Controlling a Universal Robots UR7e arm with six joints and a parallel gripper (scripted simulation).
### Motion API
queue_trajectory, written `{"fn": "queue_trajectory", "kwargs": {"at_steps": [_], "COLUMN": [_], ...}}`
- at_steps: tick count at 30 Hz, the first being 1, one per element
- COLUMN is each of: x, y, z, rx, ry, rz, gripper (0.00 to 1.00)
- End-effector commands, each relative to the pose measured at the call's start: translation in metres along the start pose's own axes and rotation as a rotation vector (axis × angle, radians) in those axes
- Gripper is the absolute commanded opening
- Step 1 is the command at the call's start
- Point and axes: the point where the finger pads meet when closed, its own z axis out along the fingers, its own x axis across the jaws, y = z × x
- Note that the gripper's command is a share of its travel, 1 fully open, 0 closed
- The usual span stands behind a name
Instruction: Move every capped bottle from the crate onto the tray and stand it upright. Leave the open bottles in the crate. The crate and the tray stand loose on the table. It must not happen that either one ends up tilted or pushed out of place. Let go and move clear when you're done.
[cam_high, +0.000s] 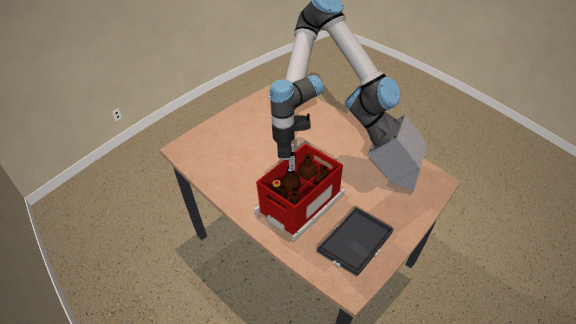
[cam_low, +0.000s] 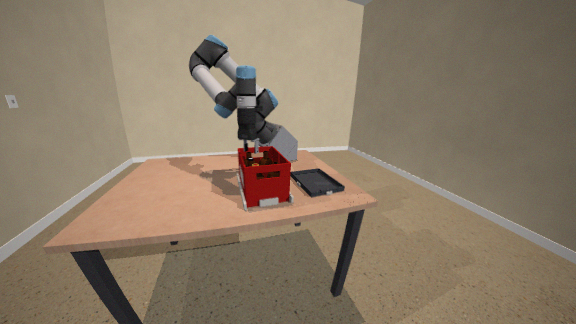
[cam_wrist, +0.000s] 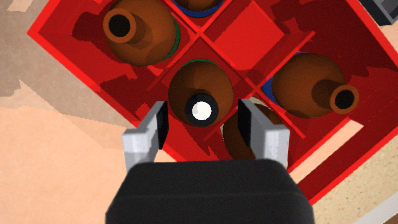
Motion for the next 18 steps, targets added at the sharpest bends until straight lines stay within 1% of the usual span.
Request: {"fn": "queue_trajectory", "kwargs": {"at_steps": [1, 4, 5, 18], "x": [0.0003, 0.0003, 0.0001, 0.0004], "y": [0.0002, 0.0002, 0.0001, 0.0003], "z": [0.0097, 0.0115, 0.0070, 0.0135], "rx": [-0.001, -0.001, -0.001, -0.001], "ry": [0.002, 0.002, 0.000, 0.002], "rz": [0.000, 0.000, 0.000, 0.000], "gripper": [1.00, 1.00, 1.00, 1.00]}}
